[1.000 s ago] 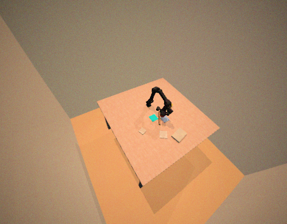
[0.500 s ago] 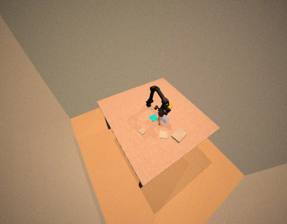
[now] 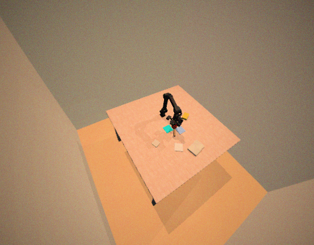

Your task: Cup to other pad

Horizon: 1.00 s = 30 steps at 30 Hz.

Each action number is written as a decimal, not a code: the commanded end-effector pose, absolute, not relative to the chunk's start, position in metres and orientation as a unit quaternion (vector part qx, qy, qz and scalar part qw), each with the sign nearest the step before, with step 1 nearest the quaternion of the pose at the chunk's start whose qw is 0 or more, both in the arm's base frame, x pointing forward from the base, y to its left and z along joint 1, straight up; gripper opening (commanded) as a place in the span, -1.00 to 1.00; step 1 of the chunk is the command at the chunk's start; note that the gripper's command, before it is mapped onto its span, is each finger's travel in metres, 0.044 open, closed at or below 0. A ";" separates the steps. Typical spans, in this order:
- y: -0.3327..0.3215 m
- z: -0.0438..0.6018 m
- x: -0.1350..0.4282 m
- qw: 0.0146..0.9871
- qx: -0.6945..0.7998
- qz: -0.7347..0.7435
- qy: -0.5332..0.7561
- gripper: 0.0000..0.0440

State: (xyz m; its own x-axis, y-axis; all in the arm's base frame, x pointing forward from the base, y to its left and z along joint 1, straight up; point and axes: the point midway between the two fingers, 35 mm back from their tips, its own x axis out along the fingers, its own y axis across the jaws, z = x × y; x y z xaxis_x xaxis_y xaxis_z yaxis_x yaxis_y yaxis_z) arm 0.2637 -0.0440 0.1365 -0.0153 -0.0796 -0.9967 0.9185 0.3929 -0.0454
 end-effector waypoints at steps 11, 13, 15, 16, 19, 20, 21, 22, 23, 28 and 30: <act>-0.066 0.122 0.253 0.595 0.395 -0.435 0.549 -1.00; -0.067 0.119 0.251 0.594 0.399 -0.437 0.545 -1.00; -0.069 0.115 0.249 0.593 0.402 -0.440 0.542 -1.00; -0.070 0.113 0.248 0.592 0.404 -0.441 0.540 -1.00; -0.072 0.107 0.245 0.590 0.408 -0.444 0.536 -1.00; -0.072 0.105 0.244 0.590 0.410 -0.446 0.535 -1.00; -0.072 0.103 0.243 0.589 0.411 -0.447 0.533 -1.00; -0.073 0.101 0.242 0.589 0.412 -0.448 0.532 -1.00; -0.073 0.099 0.241 0.588 0.414 -0.449 0.531 -1.00; -0.074 0.088 0.236 0.585 0.419 -0.453 0.526 -1.00; -0.074 0.084 0.234 0.584 0.422 -0.455 0.524 -1.00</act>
